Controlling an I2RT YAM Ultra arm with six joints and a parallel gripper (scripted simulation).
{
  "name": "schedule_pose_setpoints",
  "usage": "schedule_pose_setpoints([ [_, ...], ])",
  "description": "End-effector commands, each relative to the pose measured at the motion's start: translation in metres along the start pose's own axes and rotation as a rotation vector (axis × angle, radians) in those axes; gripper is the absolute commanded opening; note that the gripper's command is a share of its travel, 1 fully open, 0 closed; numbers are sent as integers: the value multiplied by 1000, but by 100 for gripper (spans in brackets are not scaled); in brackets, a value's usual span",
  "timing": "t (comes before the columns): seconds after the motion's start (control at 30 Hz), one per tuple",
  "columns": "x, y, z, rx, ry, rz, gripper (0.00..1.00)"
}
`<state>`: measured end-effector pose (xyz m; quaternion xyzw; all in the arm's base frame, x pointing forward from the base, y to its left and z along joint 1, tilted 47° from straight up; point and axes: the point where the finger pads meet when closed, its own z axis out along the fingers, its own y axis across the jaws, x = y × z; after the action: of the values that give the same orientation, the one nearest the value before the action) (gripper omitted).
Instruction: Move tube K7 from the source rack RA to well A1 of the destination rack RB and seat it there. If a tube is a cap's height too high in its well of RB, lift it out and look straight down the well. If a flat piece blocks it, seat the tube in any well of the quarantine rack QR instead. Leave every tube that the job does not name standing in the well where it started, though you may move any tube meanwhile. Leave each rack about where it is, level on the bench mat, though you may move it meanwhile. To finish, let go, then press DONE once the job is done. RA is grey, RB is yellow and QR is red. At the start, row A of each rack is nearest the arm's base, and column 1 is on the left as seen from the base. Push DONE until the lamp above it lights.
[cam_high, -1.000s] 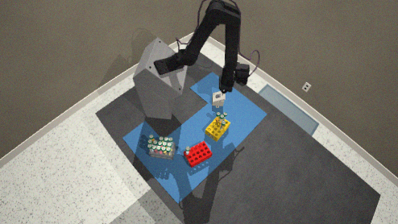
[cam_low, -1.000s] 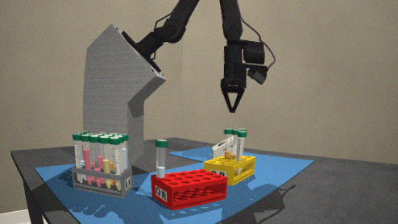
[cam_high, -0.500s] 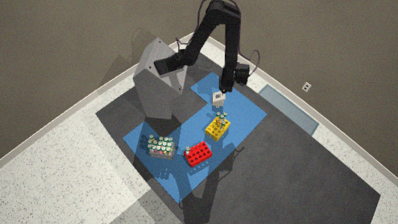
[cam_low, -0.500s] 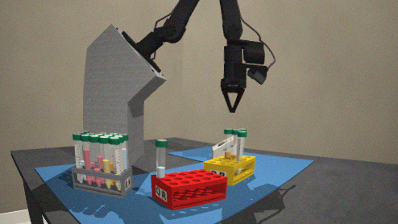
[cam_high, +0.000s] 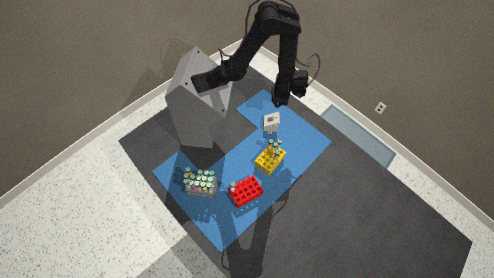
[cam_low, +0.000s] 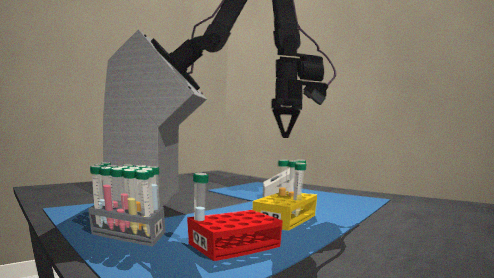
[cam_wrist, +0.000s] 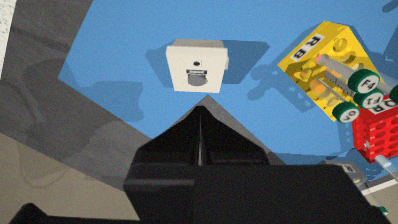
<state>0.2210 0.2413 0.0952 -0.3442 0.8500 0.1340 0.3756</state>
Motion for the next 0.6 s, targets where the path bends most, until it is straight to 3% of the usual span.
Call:
schedule_pose_setpoints([
  [0.0,-10,9,1,28,-20,32,0],
  [0.57,-13,11,-2,33,-32,42,0],
])
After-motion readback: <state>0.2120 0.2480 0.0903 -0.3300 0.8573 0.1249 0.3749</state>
